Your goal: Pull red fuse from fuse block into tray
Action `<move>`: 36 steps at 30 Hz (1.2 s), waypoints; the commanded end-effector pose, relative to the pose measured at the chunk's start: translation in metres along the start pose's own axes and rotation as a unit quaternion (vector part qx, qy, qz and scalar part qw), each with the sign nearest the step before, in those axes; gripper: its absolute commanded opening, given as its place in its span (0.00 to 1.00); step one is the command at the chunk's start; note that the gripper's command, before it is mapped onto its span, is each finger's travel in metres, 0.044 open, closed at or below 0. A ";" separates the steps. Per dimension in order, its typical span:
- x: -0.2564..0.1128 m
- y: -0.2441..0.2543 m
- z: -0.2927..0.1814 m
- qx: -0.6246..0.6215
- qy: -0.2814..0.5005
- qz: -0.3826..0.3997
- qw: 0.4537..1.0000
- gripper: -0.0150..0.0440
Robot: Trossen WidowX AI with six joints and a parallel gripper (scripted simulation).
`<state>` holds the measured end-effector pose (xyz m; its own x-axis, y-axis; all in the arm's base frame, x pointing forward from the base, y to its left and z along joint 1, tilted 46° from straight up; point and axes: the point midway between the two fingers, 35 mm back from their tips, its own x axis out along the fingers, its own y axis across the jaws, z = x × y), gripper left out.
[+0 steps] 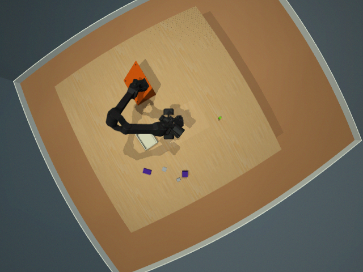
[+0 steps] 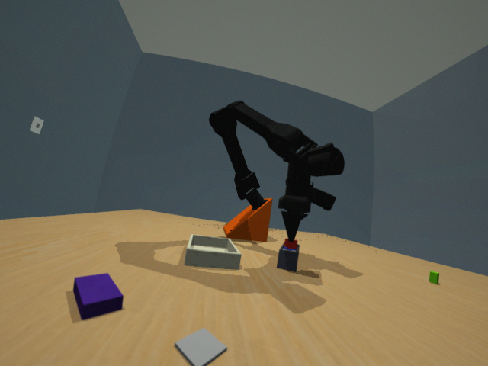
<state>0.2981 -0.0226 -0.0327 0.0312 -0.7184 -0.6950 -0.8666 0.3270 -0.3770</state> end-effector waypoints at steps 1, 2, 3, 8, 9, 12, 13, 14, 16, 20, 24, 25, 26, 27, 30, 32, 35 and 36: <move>-0.003 0.000 0.001 0.003 -0.002 0.001 1.000 0.25; -0.003 0.000 0.001 0.003 -0.002 0.001 1.000 0.25; -0.004 0.000 0.001 0.003 -0.002 0.001 1.000 0.25; -0.006 0.000 0.000 0.002 -0.002 0.001 1.000 0.25; -0.007 0.000 0.000 0.002 -0.002 0.001 1.000 0.25; -0.008 0.000 0.000 0.002 -0.001 0.001 1.000 0.25; -0.009 0.000 0.000 0.002 -0.001 0.001 1.000 0.25; -0.009 0.000 0.000 0.002 -0.001 0.001 1.000 0.25; -0.010 0.000 0.000 0.002 -0.001 0.001 1.000 0.25; -0.012 0.000 0.000 0.002 -0.001 0.001 1.000 0.25; -0.014 0.000 0.000 0.002 -0.001 0.001 1.000 0.25; -0.015 0.000 0.000 0.002 -0.001 0.001 1.000 0.25; -0.015 0.000 0.000 0.002 -0.001 0.001 1.000 0.25; -0.015 0.000 0.000 0.002 -0.001 0.001 1.000 0.25; -0.017 0.000 0.000 0.002 -0.001 0.001 1.000 0.25; -0.018 0.001 0.000 0.002 -0.001 0.001 1.000 0.25; -0.019 0.001 0.000 0.002 -0.001 0.001 1.000 0.25; -0.020 0.001 0.000 0.002 -0.001 0.001 1.000 0.25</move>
<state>0.2972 -0.0102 -0.0203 0.0318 -0.7195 -0.6938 -0.8677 0.3247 -0.3764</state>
